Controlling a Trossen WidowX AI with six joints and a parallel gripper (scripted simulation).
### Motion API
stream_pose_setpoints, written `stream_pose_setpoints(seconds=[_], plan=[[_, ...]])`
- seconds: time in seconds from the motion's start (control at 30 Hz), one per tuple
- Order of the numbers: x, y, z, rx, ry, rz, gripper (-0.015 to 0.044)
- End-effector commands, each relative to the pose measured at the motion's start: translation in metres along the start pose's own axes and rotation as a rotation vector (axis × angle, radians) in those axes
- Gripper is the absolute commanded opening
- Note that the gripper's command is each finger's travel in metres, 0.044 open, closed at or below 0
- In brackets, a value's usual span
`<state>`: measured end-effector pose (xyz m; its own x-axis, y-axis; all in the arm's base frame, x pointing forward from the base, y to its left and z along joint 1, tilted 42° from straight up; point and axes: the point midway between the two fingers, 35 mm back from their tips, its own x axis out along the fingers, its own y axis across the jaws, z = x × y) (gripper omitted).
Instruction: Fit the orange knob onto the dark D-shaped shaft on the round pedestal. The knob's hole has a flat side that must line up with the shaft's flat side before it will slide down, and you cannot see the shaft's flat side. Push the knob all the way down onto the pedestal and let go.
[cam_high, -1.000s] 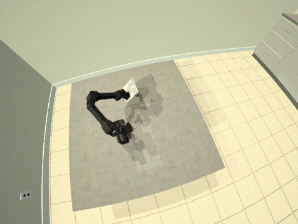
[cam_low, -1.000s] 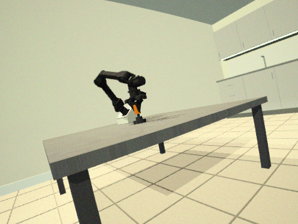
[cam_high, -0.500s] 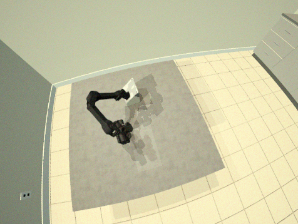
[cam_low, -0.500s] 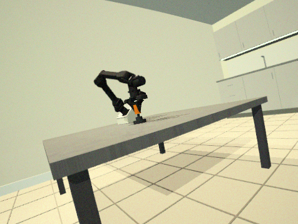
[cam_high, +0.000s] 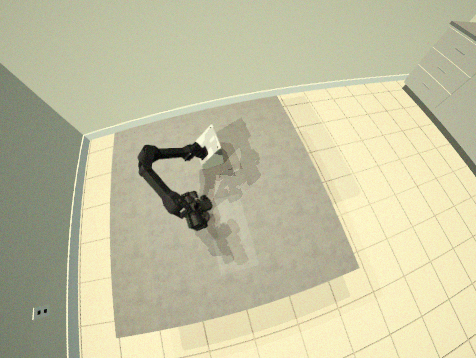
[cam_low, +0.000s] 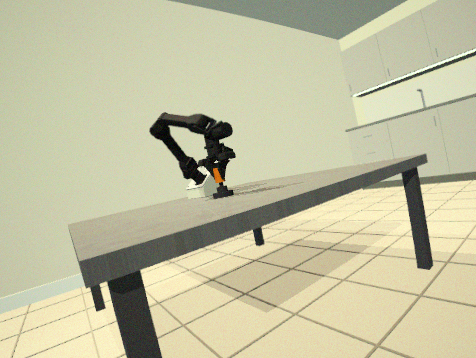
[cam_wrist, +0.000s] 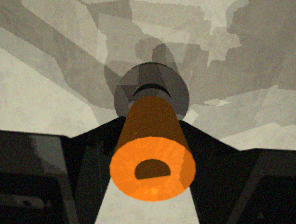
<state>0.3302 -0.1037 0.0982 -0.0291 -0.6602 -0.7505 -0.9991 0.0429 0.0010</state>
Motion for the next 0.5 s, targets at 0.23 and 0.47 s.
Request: stream_pose_setpoints(seconds=[0.23, 0.47], plan=[[0.0002, -0.0014, -0.0005, -0.004, 0.002, -0.001, 0.0000], [-0.0043, -0.0025, -0.0006, -0.004, 0.002, -0.001, 0.0000]])
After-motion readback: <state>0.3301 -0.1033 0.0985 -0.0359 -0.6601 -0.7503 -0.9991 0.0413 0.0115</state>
